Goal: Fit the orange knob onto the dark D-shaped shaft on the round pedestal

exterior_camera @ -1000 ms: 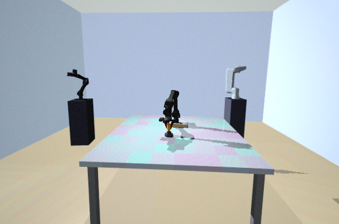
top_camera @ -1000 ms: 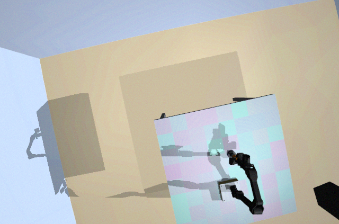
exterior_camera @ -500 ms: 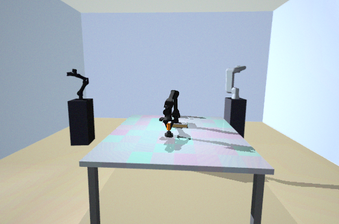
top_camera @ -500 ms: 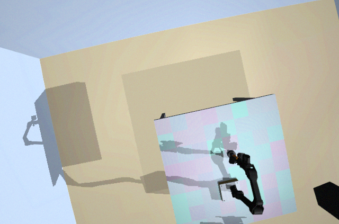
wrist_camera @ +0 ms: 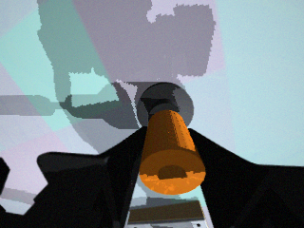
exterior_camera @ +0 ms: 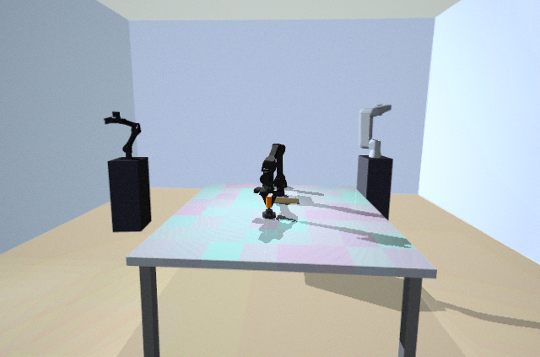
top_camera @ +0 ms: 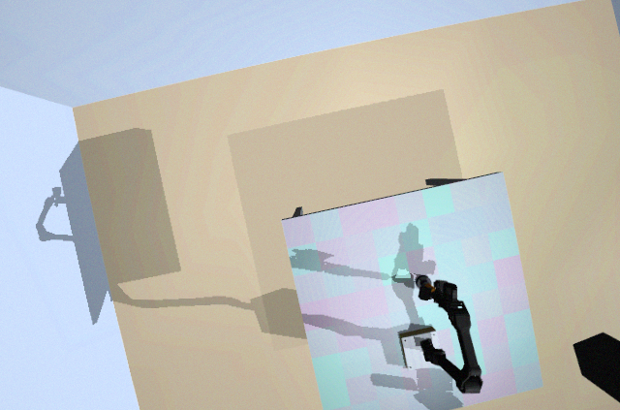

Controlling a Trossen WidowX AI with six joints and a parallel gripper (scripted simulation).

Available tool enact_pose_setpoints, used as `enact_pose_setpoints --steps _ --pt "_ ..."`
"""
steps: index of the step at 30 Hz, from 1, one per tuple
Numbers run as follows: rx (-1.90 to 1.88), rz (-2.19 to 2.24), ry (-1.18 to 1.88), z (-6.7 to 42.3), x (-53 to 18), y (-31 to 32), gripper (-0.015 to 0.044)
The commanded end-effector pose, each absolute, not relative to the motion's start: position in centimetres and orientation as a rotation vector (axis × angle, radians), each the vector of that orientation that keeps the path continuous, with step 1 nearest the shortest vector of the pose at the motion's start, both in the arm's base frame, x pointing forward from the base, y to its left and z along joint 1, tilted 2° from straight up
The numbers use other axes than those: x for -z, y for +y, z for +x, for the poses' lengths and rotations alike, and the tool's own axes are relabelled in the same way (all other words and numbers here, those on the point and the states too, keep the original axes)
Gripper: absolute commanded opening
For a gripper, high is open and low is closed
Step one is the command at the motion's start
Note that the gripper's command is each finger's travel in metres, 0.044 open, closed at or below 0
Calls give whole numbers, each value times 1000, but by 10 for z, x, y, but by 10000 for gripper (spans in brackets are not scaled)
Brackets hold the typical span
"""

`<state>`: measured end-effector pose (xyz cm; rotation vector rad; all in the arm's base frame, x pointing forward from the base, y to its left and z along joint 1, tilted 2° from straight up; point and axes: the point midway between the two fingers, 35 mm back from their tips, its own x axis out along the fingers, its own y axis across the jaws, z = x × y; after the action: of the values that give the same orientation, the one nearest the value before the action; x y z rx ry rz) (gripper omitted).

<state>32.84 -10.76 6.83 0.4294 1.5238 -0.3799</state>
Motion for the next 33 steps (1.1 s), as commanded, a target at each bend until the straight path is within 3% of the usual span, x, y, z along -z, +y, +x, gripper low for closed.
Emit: enact_pose_setpoints --steps 1,33 --pt "387 429 1524 329 -68 -109 0" --pt "550 592 1489 331 -68 -109 0"
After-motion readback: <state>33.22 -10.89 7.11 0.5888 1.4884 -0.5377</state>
